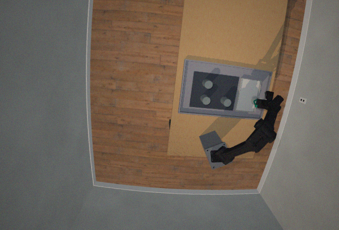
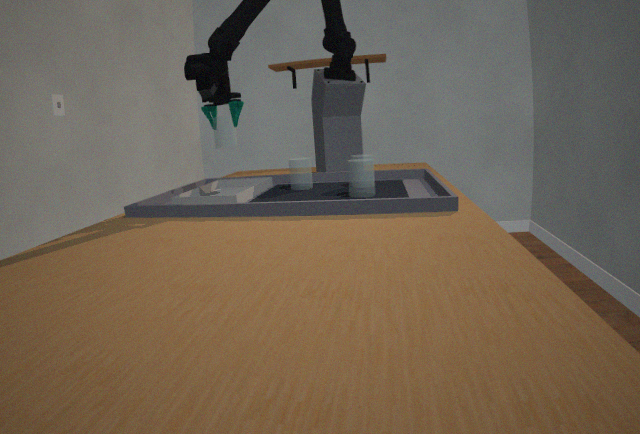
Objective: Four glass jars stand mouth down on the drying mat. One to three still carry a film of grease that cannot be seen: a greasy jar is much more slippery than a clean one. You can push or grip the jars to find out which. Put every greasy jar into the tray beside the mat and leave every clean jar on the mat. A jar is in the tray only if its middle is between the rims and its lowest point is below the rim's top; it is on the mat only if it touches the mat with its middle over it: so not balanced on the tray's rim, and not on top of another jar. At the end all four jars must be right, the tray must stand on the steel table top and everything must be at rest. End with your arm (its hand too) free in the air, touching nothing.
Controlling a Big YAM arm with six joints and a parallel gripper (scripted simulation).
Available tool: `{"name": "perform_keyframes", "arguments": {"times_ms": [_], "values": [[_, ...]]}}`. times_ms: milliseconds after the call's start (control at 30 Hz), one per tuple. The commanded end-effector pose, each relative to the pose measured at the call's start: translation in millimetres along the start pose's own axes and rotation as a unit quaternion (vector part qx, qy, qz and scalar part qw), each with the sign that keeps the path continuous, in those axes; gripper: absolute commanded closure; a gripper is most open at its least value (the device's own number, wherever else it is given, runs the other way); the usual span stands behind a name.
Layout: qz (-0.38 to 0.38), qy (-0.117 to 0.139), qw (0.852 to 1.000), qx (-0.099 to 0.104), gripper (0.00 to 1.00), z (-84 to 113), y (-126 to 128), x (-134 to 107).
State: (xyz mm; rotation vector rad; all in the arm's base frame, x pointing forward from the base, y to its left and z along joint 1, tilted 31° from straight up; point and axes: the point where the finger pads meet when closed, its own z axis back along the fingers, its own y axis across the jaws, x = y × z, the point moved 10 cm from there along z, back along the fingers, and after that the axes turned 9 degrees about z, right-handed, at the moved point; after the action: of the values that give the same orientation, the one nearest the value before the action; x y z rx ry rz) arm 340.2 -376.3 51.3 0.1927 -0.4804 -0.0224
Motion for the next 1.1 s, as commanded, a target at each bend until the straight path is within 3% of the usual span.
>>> {"name": "perform_keyframes", "arguments": {"times_ms": [0, 400, 1067], "values": [[0.003, -0.016, 1.000, -0.018, 1.00, 18.0, -23, 8], [0.003, -0.016, 1.000, -0.018, 1.00, 19.5, -29, 6], [0.003, -0.016, 1.000, -0.018, 1.00, -27.6, -30, 8]]}}
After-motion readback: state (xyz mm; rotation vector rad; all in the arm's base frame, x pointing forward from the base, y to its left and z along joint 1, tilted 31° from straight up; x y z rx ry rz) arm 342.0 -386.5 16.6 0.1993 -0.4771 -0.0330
